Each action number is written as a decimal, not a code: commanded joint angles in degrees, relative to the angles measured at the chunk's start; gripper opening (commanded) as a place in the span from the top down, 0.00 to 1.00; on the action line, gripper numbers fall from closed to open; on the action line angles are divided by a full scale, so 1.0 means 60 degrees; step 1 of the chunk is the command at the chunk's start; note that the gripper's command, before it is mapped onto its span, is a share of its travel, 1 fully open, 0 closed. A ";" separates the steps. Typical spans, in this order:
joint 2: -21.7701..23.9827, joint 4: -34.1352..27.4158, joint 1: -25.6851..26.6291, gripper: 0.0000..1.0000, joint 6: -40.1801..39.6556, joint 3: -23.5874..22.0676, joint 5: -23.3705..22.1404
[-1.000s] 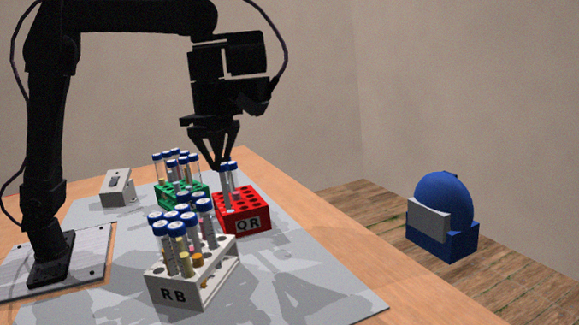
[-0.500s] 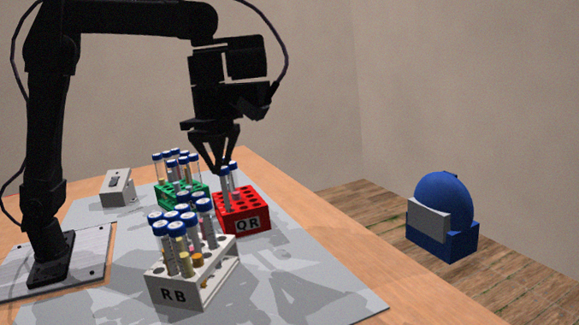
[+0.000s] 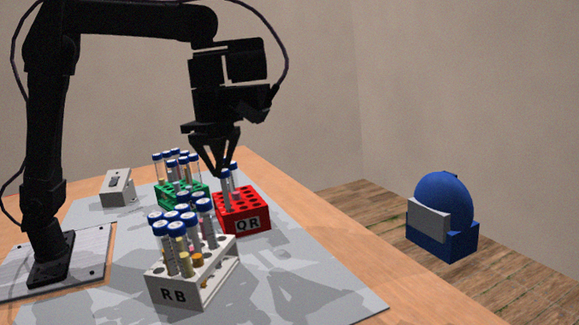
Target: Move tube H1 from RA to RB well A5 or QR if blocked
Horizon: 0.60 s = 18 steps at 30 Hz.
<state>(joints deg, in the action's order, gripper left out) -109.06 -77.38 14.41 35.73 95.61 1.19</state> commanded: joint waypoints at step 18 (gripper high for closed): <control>0.0137 0.0180 0.0004 1.00 -0.0014 -0.0066 -0.0009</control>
<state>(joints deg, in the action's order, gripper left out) -109.01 -76.82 14.41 35.73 94.98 1.19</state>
